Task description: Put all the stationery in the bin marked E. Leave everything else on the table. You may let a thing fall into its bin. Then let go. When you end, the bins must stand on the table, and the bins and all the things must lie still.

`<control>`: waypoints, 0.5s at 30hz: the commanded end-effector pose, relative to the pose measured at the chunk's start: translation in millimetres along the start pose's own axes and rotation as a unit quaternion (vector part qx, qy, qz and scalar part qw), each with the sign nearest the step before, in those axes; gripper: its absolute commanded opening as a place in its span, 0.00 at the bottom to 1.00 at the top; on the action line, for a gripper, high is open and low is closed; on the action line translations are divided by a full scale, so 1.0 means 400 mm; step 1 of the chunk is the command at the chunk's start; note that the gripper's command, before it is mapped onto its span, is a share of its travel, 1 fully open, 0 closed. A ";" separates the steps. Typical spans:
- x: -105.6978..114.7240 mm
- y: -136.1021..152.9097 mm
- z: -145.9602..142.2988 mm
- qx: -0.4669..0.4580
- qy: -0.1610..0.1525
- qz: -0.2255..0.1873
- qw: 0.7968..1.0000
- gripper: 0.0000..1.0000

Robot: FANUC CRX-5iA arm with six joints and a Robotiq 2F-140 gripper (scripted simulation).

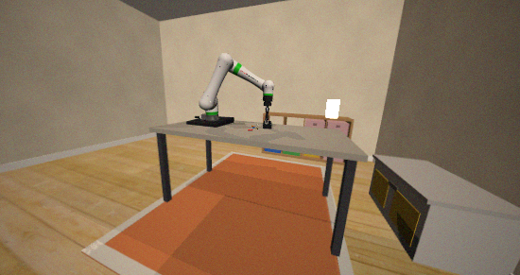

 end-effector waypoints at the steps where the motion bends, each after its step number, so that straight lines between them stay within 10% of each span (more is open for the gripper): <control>1: 0.000 0.000 0.000 0.000 0.000 0.000 1.000 0.21; 15: 0.000 0.000 0.000 0.000 0.000 0.000 1.000 0.28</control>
Point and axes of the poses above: the point where the finger pads meet when closed, its own x axis back along the fingers, its own z axis across the jaws, y = z × x, the point moved 4 cm from there along x, back along the fingers, and after that the axes turned 14 degrees about -x, right-handed, at the moved point
